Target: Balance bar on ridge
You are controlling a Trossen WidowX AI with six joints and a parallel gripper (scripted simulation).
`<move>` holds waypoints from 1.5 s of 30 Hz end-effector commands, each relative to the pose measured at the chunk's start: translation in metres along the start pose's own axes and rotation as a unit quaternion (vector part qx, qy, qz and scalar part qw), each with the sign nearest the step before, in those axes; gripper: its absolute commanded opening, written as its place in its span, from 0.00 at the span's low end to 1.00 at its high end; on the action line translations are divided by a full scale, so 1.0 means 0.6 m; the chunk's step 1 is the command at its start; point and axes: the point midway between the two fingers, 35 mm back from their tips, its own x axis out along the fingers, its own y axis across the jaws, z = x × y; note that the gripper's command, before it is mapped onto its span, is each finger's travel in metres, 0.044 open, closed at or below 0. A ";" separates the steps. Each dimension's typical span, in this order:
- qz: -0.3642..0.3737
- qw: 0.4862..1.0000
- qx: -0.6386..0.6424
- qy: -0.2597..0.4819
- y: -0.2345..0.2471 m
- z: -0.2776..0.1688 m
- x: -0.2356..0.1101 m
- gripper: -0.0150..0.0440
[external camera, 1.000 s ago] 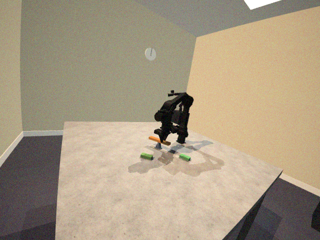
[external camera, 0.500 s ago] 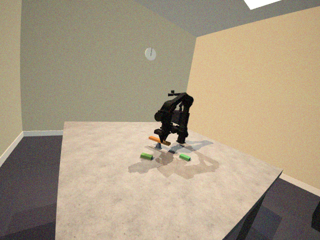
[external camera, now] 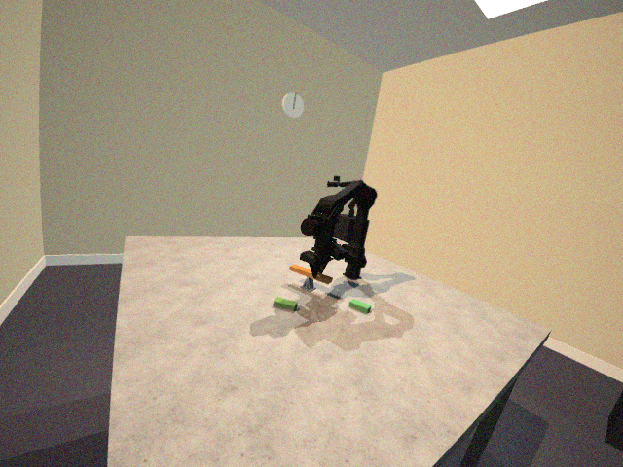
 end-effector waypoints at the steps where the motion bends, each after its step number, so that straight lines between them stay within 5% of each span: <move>1: 0.000 1.000 -0.003 0.000 0.000 0.000 0.001 0.25; 45: 0.000 1.000 0.000 0.000 0.000 0.000 0.000 0.30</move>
